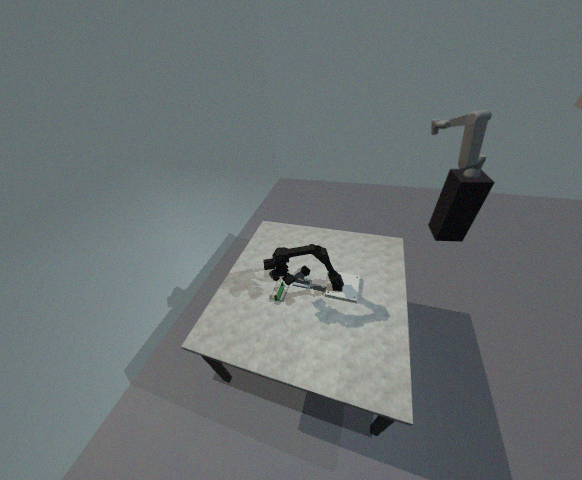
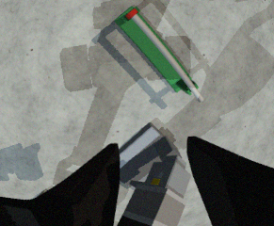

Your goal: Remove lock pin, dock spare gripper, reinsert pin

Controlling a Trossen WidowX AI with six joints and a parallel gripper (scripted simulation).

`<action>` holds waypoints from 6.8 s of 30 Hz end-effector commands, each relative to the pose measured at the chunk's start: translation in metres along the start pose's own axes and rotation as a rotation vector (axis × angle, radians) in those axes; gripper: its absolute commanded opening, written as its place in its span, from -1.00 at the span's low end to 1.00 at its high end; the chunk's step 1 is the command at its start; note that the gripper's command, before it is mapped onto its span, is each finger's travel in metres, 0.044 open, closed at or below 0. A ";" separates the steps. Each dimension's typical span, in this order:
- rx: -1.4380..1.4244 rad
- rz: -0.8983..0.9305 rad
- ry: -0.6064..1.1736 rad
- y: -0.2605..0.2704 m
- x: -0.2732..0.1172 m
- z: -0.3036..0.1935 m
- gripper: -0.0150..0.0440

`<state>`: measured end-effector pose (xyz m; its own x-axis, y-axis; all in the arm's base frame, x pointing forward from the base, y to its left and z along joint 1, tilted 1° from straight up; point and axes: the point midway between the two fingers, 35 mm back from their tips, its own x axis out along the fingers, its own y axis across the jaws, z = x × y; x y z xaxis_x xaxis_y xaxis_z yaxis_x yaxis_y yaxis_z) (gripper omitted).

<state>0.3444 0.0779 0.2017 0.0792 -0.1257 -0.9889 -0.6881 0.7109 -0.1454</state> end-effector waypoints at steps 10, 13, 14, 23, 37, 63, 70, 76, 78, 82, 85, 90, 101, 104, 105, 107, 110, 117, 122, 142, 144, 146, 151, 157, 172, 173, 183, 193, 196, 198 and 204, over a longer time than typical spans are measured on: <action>-0.564 0.009 0.099 -0.055 0.048 0.031 0.12; -0.564 0.009 0.099 -0.055 0.048 0.031 0.12; -0.565 0.009 0.100 -0.055 0.049 0.031 0.12; -0.607 0.016 0.117 -0.050 0.084 0.035 0.12; -0.647 0.023 0.133 -0.042 0.124 0.035 0.12; -0.652 0.024 0.136 -0.036 0.166 0.039 0.12; -0.654 0.024 0.136 -0.034 0.177 0.039 0.12; -0.654 0.024 0.136 -0.033 0.178 0.039 0.03; -0.654 0.024 0.136 -0.033 0.178 0.039 -0.15; -0.654 0.024 0.136 -0.033 0.178 0.039 -0.44; -0.654 0.024 0.136 -0.033 0.178 0.039 -0.49; -0.654 0.024 0.136 -0.033 0.178 0.039 -0.49; -0.654 0.024 0.136 -0.037 0.155 0.039 -0.49; -0.654 0.024 0.136 -0.039 0.146 0.038 -0.49; -0.654 0.024 0.136 -0.039 0.144 0.038 -0.49; -0.654 0.024 0.136 -0.040 0.138 0.037 -0.49; -0.654 0.024 0.136 -0.041 0.130 0.037 -0.49; -0.654 0.024 0.136 -0.043 0.111 0.034 -0.49; -0.650 0.030 0.137 -0.041 0.115 0.034 -0.49; -0.652 0.030 0.140 -0.019 0.104 0.019 -0.49; -0.648 0.029 0.140 -0.015 0.102 0.015 -0.49; -0.644 0.027 0.140 -0.012 0.100 0.012 -0.49; -0.640 0.026 0.140 -0.002 0.095 0.003 -0.49; -0.650 0.029 0.137 0.012 0.090 -0.007 -0.49; -0.671 0.037 0.133 0.040 0.084 -0.032 -0.49; -0.672 0.037 0.133 0.040 0.085 -0.032 -0.49; -0.674 0.039 0.131 0.046 0.122 -0.028 -0.49; -0.674 0.038 0.129 0.046 0.134 -0.031 -0.49; -0.674 0.038 0.129 0.042 0.132 -0.032 -0.49; -0.673 0.038 0.129 0.041 0.133 -0.033 -0.49; -0.673 0.036 0.129 0.040 0.135 -0.037 -0.49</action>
<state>0.3018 0.0661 0.0639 -0.0113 -0.2209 -0.9752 -0.9901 0.1391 -0.0200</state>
